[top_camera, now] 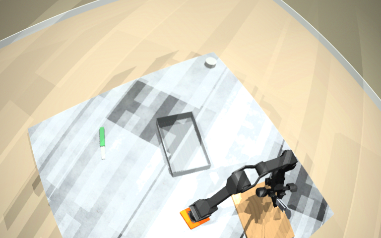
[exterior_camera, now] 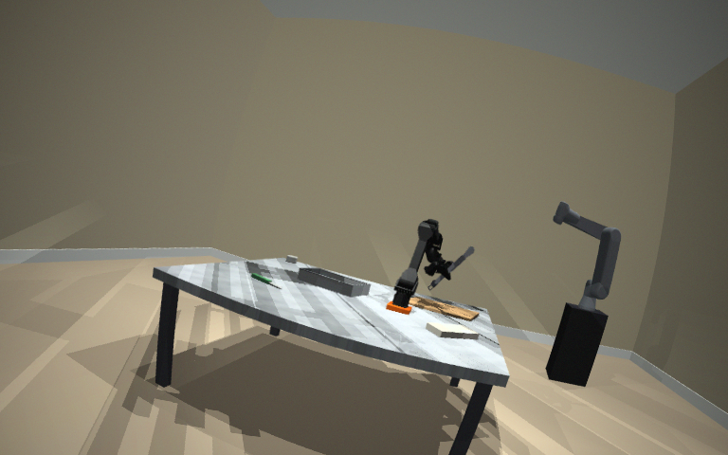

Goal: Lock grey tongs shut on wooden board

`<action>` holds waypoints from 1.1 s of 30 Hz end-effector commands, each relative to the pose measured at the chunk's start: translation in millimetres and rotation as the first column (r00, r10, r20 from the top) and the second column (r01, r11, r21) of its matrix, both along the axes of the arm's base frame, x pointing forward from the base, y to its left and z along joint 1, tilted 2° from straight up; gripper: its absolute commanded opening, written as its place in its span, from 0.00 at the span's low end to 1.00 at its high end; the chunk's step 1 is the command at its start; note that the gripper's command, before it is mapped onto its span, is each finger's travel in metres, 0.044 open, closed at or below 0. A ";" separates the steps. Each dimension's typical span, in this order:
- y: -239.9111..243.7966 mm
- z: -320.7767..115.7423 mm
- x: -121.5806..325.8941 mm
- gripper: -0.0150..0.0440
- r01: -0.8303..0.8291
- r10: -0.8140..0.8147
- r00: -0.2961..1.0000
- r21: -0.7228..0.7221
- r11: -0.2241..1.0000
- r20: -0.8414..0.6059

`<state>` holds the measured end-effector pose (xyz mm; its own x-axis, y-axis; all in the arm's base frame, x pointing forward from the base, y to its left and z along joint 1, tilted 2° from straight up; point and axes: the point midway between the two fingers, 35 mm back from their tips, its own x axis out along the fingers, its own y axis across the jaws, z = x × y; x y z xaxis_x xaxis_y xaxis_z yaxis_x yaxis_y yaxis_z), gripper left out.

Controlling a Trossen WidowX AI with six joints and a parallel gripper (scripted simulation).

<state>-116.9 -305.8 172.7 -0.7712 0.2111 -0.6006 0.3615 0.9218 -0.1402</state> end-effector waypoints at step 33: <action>10.2 -4.7 -10.0 0.00 0.047 -0.049 0.976 0.016 0.999 0.212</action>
